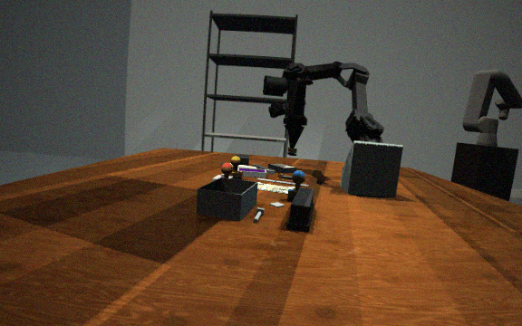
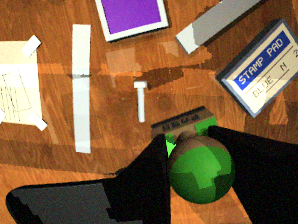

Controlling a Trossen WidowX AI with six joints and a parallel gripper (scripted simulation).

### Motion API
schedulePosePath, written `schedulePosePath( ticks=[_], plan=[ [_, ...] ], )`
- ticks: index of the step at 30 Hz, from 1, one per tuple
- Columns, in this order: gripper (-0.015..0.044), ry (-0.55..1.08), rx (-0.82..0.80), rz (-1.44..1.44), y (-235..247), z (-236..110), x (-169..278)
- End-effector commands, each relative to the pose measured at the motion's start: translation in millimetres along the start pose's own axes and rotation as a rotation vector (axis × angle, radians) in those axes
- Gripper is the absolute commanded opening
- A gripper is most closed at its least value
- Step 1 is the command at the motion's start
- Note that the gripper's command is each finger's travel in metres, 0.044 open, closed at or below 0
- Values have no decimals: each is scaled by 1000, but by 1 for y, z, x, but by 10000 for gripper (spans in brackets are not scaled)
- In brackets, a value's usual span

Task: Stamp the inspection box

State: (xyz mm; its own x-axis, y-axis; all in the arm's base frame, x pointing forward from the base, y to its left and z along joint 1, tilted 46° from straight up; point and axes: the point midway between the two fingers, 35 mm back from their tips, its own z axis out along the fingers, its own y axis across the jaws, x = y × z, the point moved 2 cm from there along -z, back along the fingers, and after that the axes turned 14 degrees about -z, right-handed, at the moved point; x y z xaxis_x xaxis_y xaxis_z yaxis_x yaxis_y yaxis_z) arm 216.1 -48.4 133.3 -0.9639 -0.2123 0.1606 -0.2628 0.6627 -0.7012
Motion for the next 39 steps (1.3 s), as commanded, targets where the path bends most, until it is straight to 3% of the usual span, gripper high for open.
schedulePosePath(
  ticks=[1, 24, 39],
  plan=[
    [0, -5, -3, 8, -3, -3, -16],
    [0, -9, -2, 12, -6, -1, -120],
    [0, -9, -2, 12, -6, 6, -123]
  ],
)
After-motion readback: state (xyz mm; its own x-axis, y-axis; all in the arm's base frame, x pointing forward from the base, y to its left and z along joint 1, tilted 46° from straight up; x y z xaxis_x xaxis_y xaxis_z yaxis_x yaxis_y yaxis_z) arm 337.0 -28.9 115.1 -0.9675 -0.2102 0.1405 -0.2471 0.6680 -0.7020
